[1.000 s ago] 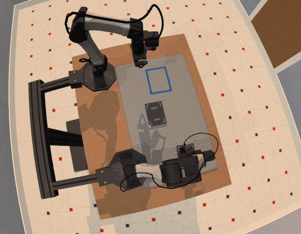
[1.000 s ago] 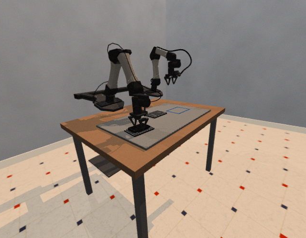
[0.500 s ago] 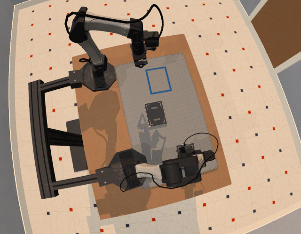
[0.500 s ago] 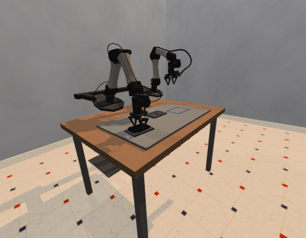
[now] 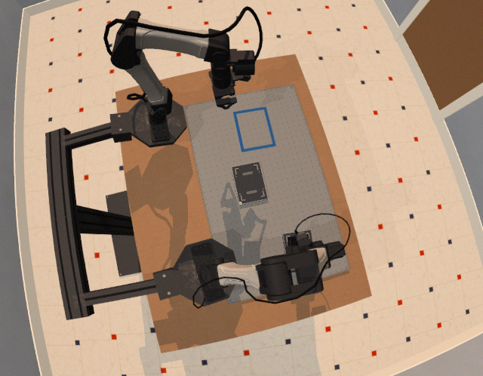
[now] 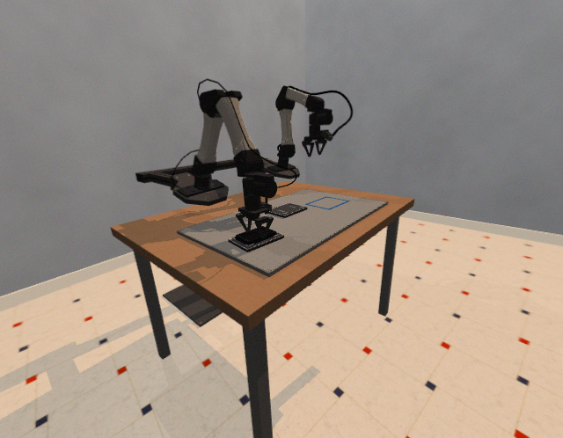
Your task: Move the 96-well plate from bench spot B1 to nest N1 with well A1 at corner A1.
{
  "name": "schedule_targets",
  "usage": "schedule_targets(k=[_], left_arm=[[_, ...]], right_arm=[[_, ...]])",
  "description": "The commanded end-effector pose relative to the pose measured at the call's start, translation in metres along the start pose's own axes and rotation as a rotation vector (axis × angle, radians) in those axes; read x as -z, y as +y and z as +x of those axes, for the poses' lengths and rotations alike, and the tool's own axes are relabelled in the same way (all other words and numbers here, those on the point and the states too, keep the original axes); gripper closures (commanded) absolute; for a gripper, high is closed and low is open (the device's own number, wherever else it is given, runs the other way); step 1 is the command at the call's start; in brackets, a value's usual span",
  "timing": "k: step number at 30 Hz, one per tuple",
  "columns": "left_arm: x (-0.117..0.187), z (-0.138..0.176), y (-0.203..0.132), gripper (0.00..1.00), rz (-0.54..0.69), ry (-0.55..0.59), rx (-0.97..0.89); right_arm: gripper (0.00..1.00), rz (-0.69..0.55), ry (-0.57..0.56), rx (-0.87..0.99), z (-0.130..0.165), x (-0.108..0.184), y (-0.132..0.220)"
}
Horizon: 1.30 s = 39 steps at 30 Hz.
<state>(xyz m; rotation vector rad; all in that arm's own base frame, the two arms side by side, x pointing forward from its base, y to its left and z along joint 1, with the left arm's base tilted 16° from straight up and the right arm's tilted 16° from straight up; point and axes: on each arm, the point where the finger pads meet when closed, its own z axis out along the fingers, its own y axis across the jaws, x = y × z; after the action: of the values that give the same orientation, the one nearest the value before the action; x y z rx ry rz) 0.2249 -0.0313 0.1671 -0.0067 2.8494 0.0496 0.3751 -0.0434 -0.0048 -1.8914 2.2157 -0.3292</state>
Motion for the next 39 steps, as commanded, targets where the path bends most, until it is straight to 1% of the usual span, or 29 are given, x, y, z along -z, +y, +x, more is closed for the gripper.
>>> schedule_targets(k=[1,16,39], left_arm=[[0.0017,-0.0003,-0.0008,0.0,0.007,-0.002,-0.006],[0.0017,-0.0003,-0.0008,0.0,0.007,-0.002,-0.006],[0.0017,-0.0003,-0.0008,0.0,0.007,-0.002,-0.006]], right_arm=[[0.0,-0.059,-0.002,0.001,0.0013,-0.0142,0.0166],[0.0,-0.055,-0.001,0.001,-0.0032,-0.0133,0.0142],[0.0,-0.048,0.003,-0.003,-0.0019,-0.012,0.0102]])
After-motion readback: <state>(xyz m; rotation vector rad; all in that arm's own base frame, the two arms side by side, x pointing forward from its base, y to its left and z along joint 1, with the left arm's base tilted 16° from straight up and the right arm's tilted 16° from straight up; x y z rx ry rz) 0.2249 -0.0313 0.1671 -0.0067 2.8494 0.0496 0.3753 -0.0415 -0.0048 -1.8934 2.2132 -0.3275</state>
